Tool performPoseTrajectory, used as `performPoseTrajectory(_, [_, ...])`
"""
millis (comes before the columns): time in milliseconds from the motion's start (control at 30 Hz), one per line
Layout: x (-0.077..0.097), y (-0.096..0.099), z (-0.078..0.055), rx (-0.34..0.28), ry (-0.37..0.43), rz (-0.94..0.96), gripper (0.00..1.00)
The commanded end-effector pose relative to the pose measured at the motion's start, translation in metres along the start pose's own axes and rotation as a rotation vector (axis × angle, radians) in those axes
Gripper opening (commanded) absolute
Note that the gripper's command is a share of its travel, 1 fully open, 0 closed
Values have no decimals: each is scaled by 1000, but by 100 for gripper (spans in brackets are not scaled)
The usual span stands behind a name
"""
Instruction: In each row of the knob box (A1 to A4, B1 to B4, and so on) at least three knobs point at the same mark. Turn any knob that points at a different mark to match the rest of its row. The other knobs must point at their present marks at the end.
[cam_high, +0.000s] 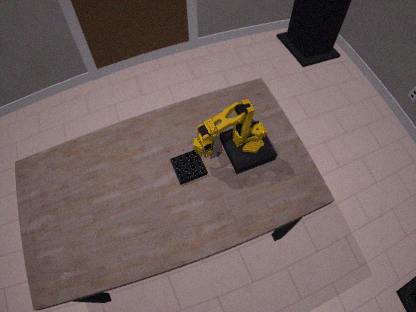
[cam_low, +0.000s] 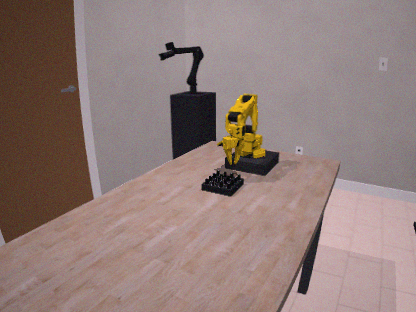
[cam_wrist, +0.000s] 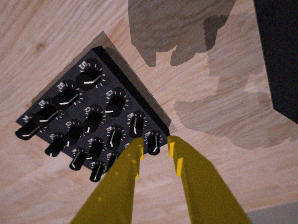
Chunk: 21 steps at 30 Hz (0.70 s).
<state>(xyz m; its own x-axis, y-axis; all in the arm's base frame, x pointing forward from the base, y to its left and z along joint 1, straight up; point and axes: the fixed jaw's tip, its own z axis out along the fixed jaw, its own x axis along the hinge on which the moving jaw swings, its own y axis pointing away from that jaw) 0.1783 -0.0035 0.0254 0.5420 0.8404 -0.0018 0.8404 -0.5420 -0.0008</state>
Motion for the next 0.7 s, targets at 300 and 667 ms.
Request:
performPoseTrajectory(300, [0,-2,0,-2,3,62,8])
performPoseTrajectory(667, [-1,-3,0,-2,3,187,8])
